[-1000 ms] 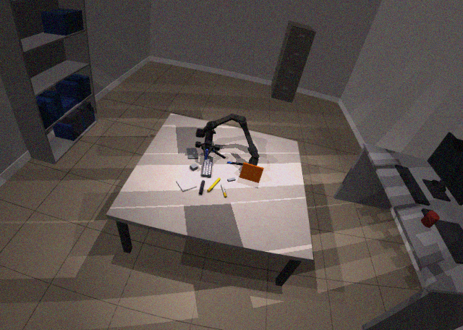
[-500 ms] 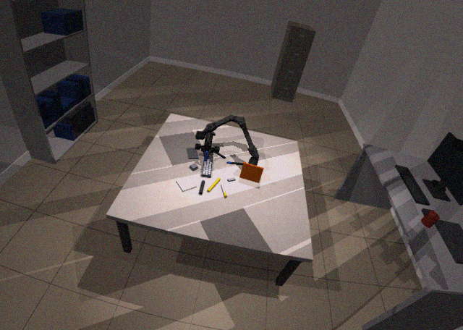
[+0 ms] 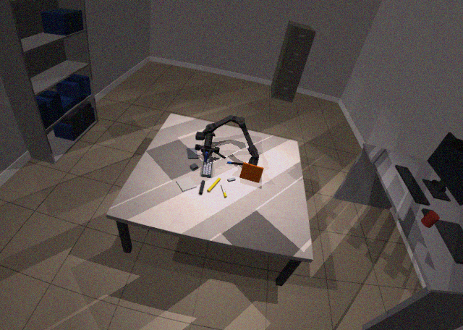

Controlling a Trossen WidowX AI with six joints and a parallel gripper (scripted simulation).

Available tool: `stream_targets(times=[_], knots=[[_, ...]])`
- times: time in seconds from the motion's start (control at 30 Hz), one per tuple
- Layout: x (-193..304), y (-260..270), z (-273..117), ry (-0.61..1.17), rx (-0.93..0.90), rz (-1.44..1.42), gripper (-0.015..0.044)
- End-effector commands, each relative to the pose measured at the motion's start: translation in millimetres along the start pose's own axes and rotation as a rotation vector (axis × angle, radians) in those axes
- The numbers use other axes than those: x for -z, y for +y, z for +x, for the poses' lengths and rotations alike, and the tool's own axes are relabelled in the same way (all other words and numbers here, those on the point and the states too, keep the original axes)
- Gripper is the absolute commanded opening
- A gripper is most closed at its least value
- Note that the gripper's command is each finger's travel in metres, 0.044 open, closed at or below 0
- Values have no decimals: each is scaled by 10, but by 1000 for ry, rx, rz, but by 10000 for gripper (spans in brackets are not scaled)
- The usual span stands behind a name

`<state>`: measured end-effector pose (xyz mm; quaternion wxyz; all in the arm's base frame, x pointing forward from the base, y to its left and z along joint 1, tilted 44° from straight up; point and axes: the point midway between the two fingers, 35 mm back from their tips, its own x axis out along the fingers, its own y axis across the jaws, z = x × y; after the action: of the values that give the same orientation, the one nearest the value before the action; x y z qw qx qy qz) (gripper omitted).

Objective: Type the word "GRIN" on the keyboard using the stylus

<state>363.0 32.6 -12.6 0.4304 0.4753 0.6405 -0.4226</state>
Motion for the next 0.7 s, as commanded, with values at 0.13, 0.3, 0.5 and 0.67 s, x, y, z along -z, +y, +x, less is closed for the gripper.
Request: stream_targets(times=[0.13,0.3,0.5,0.67], knots=[[-26,0,14,-5,1,-5,81],[-47,0,26,-5,1,-5,81],[-69,0,39,-5,1,-5,81],[-87,0,49,-5,1,-5,81]])
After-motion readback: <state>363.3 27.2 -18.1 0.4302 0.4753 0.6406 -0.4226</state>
